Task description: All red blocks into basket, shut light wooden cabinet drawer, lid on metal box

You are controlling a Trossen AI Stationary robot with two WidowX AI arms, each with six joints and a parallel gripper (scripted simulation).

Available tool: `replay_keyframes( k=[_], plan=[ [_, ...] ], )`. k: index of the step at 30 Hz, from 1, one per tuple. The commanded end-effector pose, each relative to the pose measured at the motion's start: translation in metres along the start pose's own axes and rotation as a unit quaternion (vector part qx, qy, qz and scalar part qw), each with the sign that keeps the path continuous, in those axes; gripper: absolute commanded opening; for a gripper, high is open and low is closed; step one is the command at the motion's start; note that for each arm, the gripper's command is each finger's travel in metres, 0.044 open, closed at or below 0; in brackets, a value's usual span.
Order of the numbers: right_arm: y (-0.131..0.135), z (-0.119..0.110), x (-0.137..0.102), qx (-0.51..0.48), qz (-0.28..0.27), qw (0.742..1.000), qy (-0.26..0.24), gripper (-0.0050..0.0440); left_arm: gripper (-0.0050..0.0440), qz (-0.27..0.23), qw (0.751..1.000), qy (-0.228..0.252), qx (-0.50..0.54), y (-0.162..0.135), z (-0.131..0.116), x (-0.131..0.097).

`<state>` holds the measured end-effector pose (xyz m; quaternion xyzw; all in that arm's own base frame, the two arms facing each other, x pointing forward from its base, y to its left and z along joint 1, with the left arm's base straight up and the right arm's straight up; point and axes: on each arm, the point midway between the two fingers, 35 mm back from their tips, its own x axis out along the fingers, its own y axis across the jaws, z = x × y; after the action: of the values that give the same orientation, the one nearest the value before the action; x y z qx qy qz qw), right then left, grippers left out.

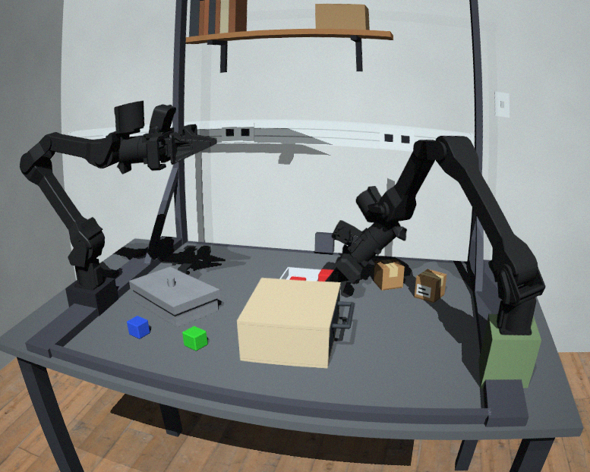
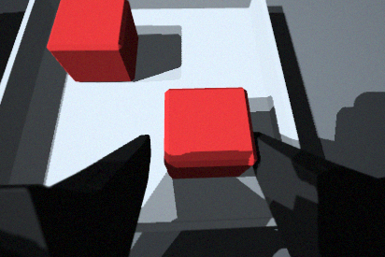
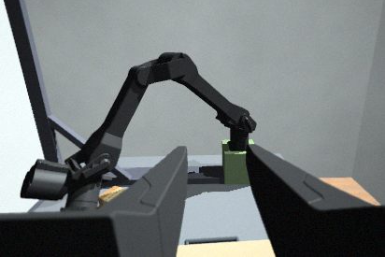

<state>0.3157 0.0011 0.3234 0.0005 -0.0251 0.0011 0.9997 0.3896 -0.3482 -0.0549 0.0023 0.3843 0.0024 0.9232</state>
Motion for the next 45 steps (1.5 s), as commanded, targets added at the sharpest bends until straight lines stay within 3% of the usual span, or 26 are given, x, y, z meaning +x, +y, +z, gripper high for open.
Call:
replay_keyframes(
  k=[1, 7, 45],
  plan=[
    [-0.0008, 0.0176, -0.0035, 0.000, 0.000, 1.000, -0.023, 0.0137, 0.0232, -0.016, 1.000, -0.020, -0.016, -0.0089, 0.0225, -0.0186],
    [-0.0008, 0.0176, -0.0035, 0.000, 0.000, 1.000, -0.023, 0.0137, 0.0232, -0.021, 0.999, -0.027, -0.021, -0.0121, 0.0305, -0.0217],
    [-0.0008, 0.0176, -0.0035, 0.000, 0.000, 1.000, -0.023, 0.0137, 0.0232, -0.017, 1.000, -0.021, -0.017, -0.0066, 0.0245, -0.0193]
  ],
)
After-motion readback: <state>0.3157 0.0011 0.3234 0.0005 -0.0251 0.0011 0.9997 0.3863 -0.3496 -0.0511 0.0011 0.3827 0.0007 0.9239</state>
